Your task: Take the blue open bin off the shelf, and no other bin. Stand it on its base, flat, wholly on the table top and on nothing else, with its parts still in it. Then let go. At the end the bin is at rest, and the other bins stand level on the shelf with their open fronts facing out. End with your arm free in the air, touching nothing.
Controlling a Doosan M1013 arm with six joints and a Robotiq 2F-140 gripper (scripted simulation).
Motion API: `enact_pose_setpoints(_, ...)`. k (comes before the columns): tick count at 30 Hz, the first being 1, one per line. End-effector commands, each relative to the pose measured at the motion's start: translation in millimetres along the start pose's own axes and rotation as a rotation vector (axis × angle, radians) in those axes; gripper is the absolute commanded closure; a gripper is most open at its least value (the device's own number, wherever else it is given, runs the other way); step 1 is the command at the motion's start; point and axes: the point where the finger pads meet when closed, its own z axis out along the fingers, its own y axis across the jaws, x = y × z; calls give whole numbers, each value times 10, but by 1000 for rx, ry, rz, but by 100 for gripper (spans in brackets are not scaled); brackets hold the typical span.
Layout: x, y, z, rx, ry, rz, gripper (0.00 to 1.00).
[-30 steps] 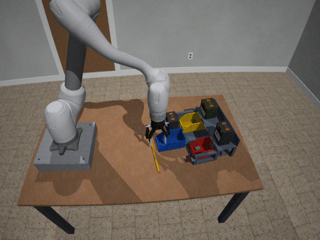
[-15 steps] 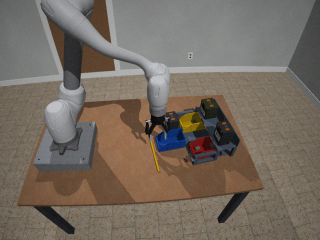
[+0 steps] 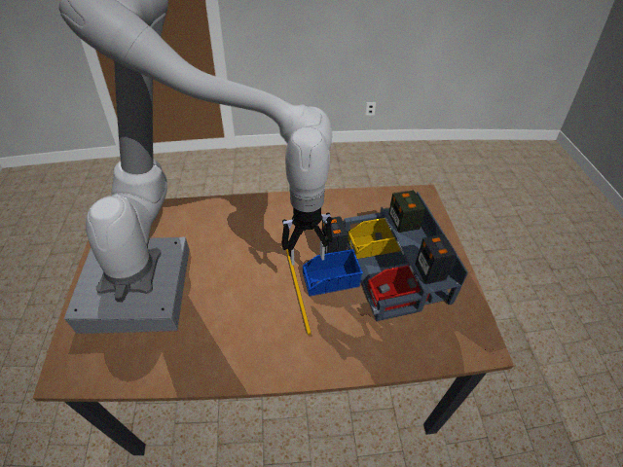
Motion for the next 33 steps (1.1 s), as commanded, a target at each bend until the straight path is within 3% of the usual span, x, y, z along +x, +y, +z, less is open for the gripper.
enact_pose_setpoints(1,-1,0,-7,-1,0,0,43)
enact_pose_setpoints(9,-1,0,-135,-1,0,0,43)
enact_pose_setpoints(33,-1,0,-47,-1,0,0,43)
